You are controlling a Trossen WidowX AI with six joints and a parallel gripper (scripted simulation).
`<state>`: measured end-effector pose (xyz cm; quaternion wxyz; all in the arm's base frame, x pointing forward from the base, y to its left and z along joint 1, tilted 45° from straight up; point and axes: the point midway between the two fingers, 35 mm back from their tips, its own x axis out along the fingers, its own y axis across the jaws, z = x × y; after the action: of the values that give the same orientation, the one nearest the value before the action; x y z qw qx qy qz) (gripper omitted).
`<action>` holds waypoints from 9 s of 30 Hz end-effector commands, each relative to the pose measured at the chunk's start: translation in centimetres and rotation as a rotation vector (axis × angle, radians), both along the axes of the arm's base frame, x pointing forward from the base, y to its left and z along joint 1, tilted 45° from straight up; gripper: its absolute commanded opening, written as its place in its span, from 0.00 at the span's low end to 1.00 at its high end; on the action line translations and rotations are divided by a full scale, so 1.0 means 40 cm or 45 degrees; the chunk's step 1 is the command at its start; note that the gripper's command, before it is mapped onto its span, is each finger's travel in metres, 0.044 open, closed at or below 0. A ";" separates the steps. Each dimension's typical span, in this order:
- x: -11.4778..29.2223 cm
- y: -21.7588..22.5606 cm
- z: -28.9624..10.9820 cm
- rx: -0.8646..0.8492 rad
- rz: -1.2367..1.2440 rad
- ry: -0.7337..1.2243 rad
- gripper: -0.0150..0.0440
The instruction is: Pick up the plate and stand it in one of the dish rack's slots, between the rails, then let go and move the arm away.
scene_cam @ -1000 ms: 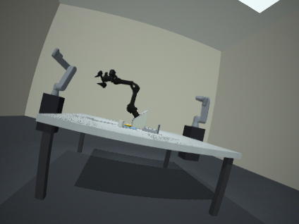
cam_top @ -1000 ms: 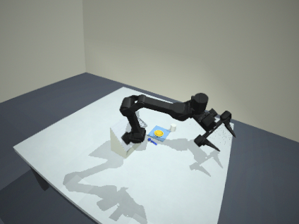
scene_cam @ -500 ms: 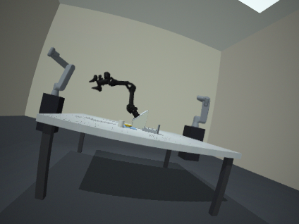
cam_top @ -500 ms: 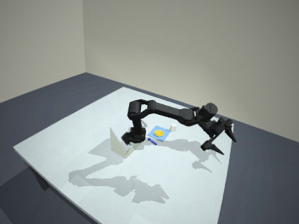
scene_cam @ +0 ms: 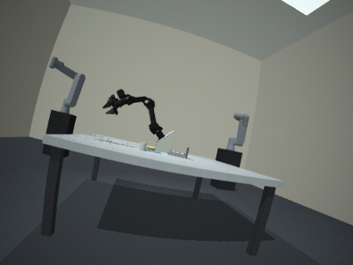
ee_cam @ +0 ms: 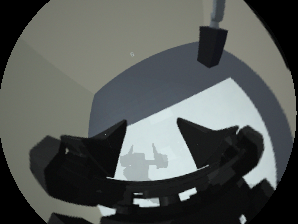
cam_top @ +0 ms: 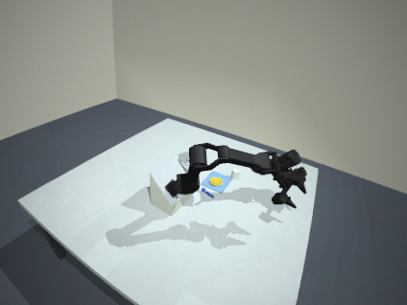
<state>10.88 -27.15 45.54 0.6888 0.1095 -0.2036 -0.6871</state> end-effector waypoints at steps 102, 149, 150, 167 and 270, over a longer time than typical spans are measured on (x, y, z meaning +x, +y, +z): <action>0.413 0.334 -1.080 0.858 0.815 2.467 0.93; 0.471 0.503 -0.942 0.860 0.858 2.446 0.25; 0.473 0.511 -0.935 0.861 0.858 2.447 0.25; 0.481 0.636 -0.810 0.864 0.825 2.465 0.25; 0.417 0.638 -1.258 0.517 2.912 2.097 0.25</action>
<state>27.85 -1.50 -4.70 0.7391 -0.1060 0.5766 0.3317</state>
